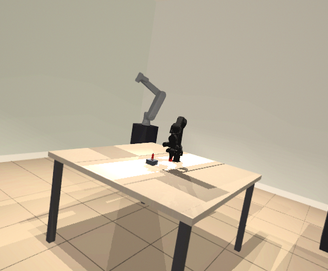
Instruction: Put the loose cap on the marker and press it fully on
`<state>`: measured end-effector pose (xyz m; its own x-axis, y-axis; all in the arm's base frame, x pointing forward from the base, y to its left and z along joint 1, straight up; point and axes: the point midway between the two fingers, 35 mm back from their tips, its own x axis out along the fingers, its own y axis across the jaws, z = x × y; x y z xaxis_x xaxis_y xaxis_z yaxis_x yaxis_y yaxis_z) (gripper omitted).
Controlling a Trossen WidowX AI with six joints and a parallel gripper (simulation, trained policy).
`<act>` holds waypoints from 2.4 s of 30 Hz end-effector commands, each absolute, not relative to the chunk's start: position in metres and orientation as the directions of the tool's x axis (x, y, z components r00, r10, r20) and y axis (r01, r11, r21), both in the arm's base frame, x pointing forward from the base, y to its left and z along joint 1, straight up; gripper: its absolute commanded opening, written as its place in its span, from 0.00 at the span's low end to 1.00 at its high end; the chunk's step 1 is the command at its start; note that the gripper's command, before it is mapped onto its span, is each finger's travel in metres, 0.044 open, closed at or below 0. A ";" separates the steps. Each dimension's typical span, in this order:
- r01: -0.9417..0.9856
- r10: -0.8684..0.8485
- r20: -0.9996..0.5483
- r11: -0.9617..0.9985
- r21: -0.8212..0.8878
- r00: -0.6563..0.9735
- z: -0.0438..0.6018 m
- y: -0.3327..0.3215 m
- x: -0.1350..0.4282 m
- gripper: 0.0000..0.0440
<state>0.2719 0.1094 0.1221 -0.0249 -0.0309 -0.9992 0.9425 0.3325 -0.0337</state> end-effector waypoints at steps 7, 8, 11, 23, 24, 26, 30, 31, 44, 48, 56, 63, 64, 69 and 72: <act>0.961 -0.011 -1.000 0.276 -0.003 0.000 0.143 0.088 0.290 0.18; 0.963 -0.010 -1.000 0.268 -0.002 0.001 0.145 0.085 0.292 0.17; 0.969 -0.007 -1.000 0.245 0.001 0.002 0.149 0.078 0.296 0.16; 0.989 -0.007 -1.000 0.145 -0.006 -0.005 0.160 0.041 0.310 0.12; 0.991 -0.007 -1.000 0.136 -0.007 -0.006 0.160 0.037 0.311 0.11; 0.993 -0.007 -1.000 0.118 -0.009 -0.008 0.161 0.029 0.312 0.10; 0.997 -0.006 -1.000 0.081 -0.012 -0.012 0.164 0.013 0.314 0.08; 0.997 -0.006 -1.000 0.072 -0.013 -0.013 0.164 0.009 0.314 0.08; 0.999 0.001 -0.999 -0.042 -0.033 -0.033 0.170 -0.038 0.310 0.02; 0.997 0.009 -0.999 -0.060 -0.045 -0.045 0.166 -0.043 0.309 0.00; 0.994 0.021 -0.997 -0.077 -0.072 -0.071 0.152 -0.046 0.308 0.00; 0.993 0.030 -0.995 -0.080 -0.092 -0.090 0.137 -0.046 0.307 0.00; 0.992 0.032 -0.995 -0.077 -0.096 -0.093 0.134 -0.046 0.307 0.00; 0.991 0.041 -0.993 -0.065 -0.113 -0.110 0.119 -0.046 0.305 0.00; 0.991 0.044 -0.992 -0.057 -0.120 -0.117 0.110 -0.047 0.305 0.00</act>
<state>0.3092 -0.0477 0.1200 -0.0899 0.0326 -0.9954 0.9935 -0.0670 -0.0919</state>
